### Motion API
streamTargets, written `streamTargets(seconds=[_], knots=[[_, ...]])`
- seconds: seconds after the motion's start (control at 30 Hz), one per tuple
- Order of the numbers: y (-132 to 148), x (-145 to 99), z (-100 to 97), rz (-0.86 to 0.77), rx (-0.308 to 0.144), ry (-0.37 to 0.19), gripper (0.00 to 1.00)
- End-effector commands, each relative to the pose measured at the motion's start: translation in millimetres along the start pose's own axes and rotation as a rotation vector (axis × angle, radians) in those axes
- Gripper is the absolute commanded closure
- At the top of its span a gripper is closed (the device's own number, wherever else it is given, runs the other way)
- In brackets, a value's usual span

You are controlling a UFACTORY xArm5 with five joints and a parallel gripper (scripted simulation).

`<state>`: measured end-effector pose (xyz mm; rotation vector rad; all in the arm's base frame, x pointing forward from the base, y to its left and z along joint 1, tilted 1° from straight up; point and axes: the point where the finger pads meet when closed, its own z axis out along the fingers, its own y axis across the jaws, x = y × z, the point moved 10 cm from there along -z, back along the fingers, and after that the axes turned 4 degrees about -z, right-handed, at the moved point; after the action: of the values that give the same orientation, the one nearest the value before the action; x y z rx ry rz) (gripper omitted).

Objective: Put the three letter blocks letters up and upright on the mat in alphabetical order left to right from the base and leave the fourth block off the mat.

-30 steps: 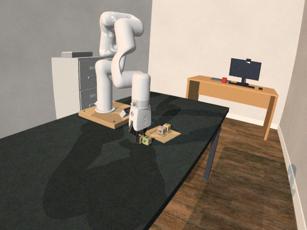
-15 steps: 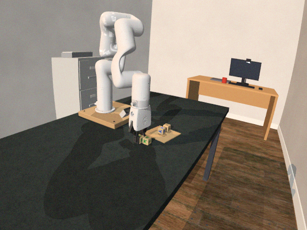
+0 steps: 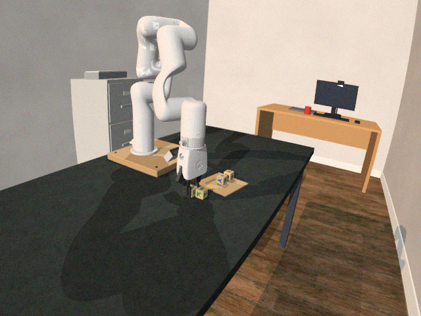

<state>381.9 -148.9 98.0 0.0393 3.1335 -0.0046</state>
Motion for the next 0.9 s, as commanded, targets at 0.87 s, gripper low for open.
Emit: streamTargets(seconds=[0.87], knots=[[0.3,-0.9,-100.2,0.0,0.001,-0.003,0.73]])
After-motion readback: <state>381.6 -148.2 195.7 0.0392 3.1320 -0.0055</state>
